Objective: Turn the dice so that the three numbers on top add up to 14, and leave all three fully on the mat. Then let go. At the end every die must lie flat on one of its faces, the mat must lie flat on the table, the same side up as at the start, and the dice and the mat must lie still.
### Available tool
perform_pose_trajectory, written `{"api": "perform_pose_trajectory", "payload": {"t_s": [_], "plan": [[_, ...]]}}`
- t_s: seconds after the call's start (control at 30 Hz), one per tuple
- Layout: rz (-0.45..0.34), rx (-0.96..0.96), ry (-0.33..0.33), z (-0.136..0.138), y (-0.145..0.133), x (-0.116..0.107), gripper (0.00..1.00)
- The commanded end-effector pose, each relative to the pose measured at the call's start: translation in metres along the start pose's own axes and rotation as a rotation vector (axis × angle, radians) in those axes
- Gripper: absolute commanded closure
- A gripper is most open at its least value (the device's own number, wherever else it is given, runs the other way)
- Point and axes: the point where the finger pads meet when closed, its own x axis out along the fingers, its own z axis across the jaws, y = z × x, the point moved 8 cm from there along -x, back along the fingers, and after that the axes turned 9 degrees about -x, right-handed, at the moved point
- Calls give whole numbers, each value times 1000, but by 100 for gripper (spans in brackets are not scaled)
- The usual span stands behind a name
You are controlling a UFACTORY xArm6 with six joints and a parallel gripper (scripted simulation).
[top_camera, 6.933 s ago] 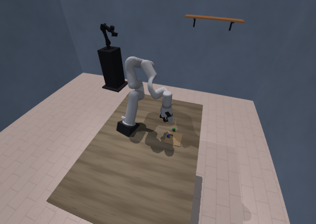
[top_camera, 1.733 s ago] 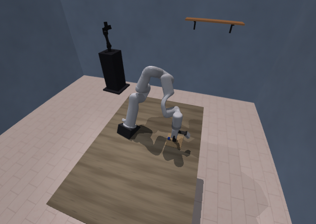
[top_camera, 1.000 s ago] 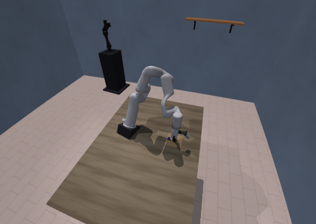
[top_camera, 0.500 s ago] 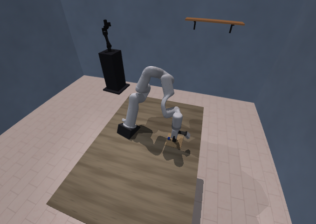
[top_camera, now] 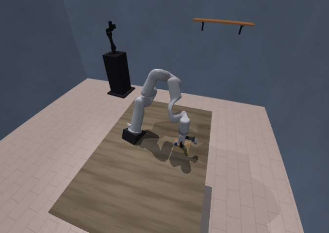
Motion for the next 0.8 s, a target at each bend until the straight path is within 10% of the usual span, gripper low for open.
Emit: {"api": "perform_pose_trajectory", "payload": {"t_s": [0.0,0.77], "plan": [[3,-1,-1,0,1,-1,85],[3,-1,-1,0,1,-1,81]]}}
